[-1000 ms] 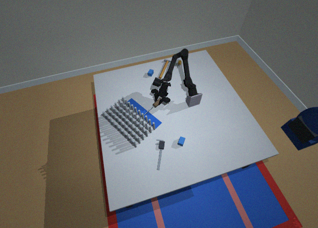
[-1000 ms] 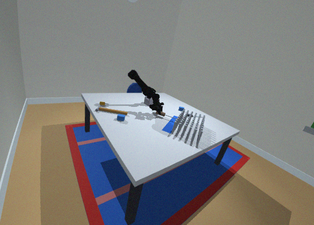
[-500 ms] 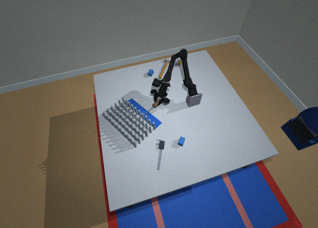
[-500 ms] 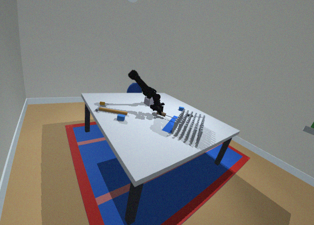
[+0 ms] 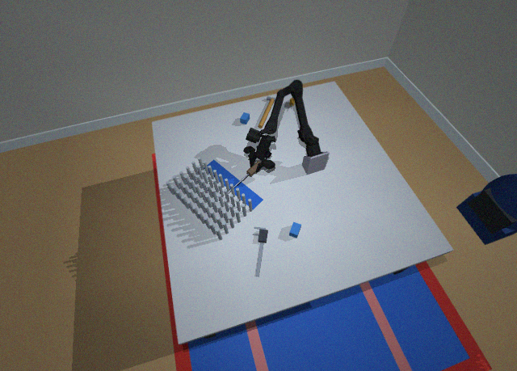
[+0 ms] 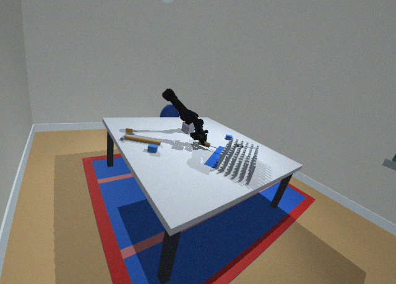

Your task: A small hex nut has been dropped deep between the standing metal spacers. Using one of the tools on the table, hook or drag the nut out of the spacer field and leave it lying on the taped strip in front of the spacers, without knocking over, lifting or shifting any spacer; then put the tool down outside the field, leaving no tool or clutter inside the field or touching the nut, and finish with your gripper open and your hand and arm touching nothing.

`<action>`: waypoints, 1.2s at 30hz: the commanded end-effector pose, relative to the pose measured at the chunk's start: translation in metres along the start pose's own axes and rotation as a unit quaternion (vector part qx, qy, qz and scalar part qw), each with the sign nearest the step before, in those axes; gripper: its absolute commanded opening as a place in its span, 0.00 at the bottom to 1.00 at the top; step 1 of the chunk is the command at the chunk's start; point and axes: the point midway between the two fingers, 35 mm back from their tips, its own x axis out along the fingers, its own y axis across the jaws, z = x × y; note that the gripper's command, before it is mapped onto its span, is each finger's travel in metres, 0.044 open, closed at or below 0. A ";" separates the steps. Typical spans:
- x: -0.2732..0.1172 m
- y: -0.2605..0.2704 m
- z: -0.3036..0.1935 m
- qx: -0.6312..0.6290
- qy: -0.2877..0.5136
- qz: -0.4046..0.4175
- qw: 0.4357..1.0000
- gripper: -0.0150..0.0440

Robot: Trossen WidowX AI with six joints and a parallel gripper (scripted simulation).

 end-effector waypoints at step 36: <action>0.011 0.004 -0.022 0.004 0.005 0.005 1.000 0.25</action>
